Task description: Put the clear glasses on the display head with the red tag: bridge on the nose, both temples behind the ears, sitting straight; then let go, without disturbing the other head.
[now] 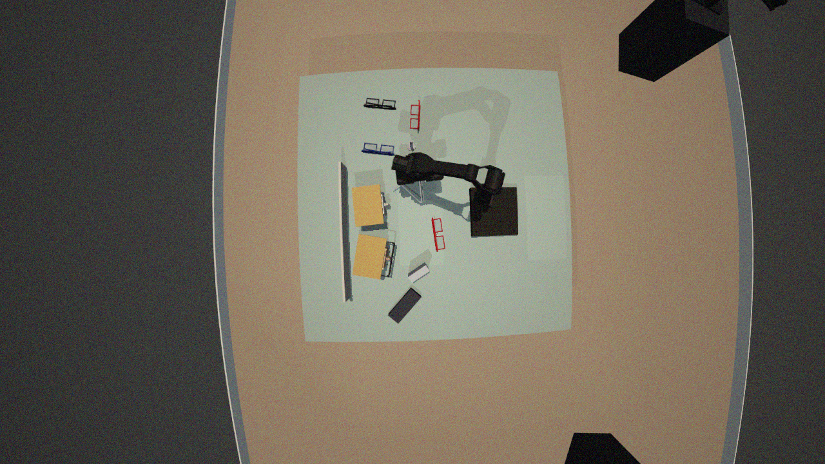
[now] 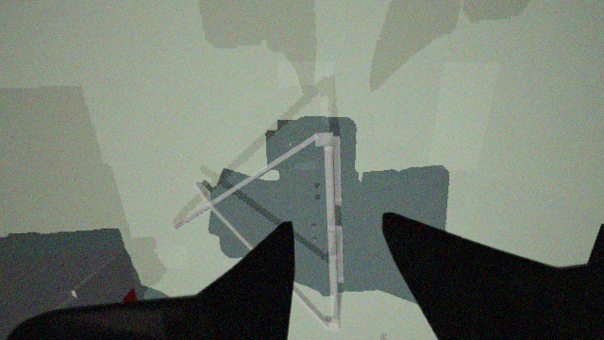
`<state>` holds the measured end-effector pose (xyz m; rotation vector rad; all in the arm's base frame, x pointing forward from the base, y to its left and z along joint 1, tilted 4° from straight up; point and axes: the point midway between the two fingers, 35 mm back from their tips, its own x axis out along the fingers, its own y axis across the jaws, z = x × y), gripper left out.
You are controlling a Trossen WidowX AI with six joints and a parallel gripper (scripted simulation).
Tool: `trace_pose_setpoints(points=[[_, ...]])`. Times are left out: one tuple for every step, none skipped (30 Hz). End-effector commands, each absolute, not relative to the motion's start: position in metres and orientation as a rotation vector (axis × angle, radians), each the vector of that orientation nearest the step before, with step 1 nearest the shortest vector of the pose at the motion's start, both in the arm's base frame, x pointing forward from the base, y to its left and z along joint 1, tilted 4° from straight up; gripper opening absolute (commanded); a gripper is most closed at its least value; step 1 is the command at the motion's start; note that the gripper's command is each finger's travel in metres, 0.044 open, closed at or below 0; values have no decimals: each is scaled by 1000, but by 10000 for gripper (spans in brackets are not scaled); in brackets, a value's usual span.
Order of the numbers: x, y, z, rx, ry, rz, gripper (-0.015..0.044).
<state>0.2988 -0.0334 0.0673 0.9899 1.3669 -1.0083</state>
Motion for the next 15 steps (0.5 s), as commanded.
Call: trace_pose_setpoints(points=[[300, -36, 66, 1014, 1362, -1021, 174], [300, -36, 66, 1014, 1362, -1021, 147], [300, -36, 66, 1014, 1362, -1021, 121], [300, -36, 66, 1014, 1362, -1021, 120], [300, -36, 66, 1014, 1362, -1021, 120], [300, -36, 66, 1014, 1362, -1021, 120], [300, -36, 66, 1014, 1362, -1021, 120], [300, -36, 66, 1014, 1362, -1021, 120], [300, -36, 66, 1014, 1362, -1021, 120], [300, -36, 66, 1014, 1362, -1021, 120], [300, -36, 66, 1014, 1362, -1021, 120], [300, -36, 66, 1014, 1362, -1021, 120], [300, -36, 66, 1014, 1362, -1021, 120], [300, -36, 65, 1014, 1362, -1021, 120], [300, -36, 64, 1014, 1362, -1021, 120]])
